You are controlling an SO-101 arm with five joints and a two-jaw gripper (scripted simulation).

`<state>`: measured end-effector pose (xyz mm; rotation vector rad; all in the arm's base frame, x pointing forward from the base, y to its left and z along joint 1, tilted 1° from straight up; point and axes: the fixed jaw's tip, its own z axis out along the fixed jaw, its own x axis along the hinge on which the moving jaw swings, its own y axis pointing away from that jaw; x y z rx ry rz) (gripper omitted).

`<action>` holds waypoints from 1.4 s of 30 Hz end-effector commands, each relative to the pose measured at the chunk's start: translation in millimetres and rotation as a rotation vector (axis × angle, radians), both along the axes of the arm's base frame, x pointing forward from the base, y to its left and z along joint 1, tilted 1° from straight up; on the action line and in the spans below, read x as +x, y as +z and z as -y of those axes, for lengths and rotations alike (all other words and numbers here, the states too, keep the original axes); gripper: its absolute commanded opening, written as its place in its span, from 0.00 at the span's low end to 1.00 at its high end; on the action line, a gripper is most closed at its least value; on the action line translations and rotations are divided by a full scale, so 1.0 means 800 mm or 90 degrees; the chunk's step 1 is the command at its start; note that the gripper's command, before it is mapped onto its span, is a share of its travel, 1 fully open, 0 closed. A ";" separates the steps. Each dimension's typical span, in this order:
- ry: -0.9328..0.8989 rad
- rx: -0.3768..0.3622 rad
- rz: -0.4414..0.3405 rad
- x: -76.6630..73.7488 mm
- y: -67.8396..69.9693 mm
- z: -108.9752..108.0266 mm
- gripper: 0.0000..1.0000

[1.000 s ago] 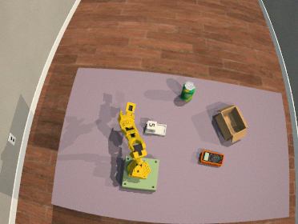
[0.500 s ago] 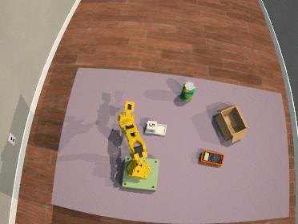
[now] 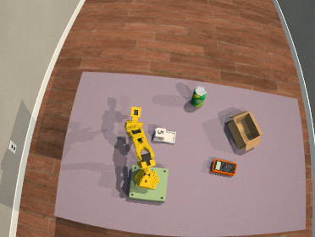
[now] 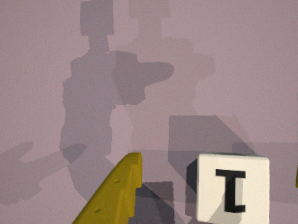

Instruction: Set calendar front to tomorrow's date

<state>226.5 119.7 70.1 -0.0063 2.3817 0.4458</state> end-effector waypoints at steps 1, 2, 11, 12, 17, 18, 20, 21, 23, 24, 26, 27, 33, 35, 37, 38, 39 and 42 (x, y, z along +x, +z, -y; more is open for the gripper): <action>0.030 -0.067 -0.108 -0.007 -0.018 0.004 0.35; 0.030 -0.067 -0.108 -0.007 -0.018 0.004 0.35; 0.048 -0.120 -0.185 -0.015 -0.034 0.007 0.35; 0.050 -0.126 -0.194 -0.016 -0.035 0.008 0.35; 0.061 -0.153 -0.236 -0.020 -0.043 0.010 0.35; 0.064 -0.159 -0.244 -0.021 -0.045 0.010 0.35; 0.064 -0.159 -0.244 -0.021 -0.045 0.010 0.35; 0.071 -0.176 -0.271 -0.023 -0.050 0.011 0.35; 0.076 -0.187 -0.289 -0.024 -0.053 0.012 0.35; 0.079 -0.193 -0.298 -0.025 -0.055 0.012 0.35; 0.084 -0.204 -0.316 -0.026 -0.058 0.013 0.35; 0.087 -0.210 -0.325 -0.027 -0.059 0.013 0.35; 0.104 -0.242 -0.381 -0.030 -0.069 0.015 0.35; 0.109 -0.253 -0.400 -0.031 -0.071 0.016 0.35; 0.109 -0.253 -0.400 -0.031 -0.071 0.016 0.35; 0.117 -0.267 -0.427 -0.032 -0.075 0.017 0.35; 0.119 -0.271 -0.435 -0.032 -0.076 0.017 0.35; 0.119 -0.271 -0.435 -0.032 -0.076 0.017 0.35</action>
